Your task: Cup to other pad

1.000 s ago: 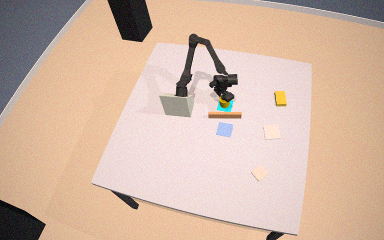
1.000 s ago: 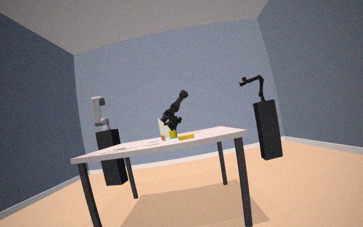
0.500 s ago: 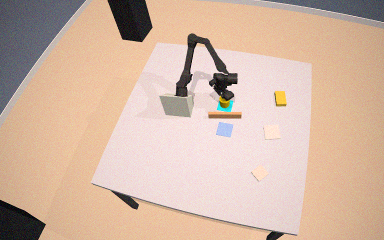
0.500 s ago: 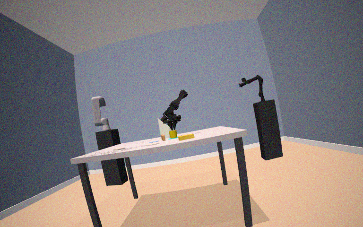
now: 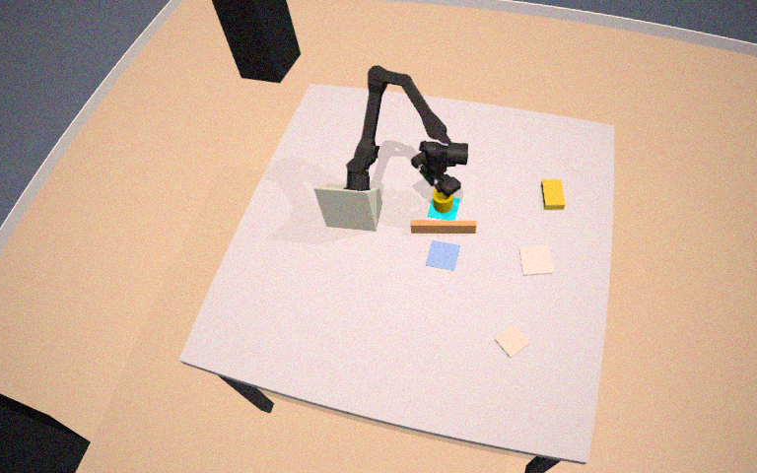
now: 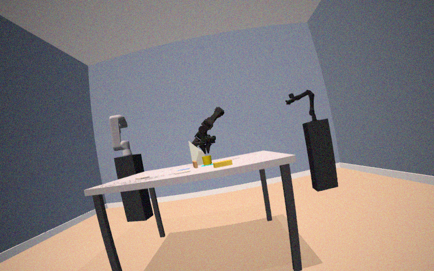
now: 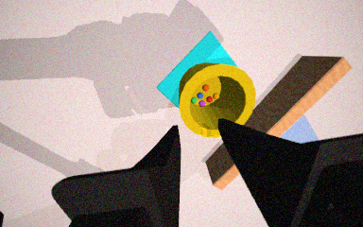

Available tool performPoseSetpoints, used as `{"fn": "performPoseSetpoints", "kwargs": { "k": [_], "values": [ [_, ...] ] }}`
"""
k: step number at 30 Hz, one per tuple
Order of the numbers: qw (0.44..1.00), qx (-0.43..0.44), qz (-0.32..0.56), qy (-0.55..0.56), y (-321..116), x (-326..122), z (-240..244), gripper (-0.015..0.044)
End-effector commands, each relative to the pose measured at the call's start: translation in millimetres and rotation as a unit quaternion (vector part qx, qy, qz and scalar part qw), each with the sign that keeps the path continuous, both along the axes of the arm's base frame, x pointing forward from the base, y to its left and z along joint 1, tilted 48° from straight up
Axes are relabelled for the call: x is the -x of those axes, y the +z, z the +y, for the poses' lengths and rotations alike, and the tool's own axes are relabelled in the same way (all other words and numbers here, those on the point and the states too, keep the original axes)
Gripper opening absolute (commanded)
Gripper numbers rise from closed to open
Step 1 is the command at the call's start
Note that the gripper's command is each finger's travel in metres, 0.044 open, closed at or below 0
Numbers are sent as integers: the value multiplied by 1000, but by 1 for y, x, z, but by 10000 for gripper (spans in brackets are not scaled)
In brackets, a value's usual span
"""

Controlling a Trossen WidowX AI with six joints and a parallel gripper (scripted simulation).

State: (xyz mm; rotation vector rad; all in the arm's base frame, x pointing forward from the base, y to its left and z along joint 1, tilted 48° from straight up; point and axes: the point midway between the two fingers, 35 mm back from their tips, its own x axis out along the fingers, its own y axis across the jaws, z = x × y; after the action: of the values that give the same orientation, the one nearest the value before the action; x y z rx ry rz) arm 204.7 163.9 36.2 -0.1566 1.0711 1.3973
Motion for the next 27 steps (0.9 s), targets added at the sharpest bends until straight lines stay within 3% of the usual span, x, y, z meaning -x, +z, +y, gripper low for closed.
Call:
{"fn": "performPoseSetpoints", "kwargs": {
  "k": [1, 9, 27],
  "values": [
    [1000, 0, 0, 0, 0, 0, 0, 225],
    [1000, 1, 0, 0, 2, -1, -2, 435],
    [1000, -2, -2, 1, 41, -12, -48, 440]
  ]
}}
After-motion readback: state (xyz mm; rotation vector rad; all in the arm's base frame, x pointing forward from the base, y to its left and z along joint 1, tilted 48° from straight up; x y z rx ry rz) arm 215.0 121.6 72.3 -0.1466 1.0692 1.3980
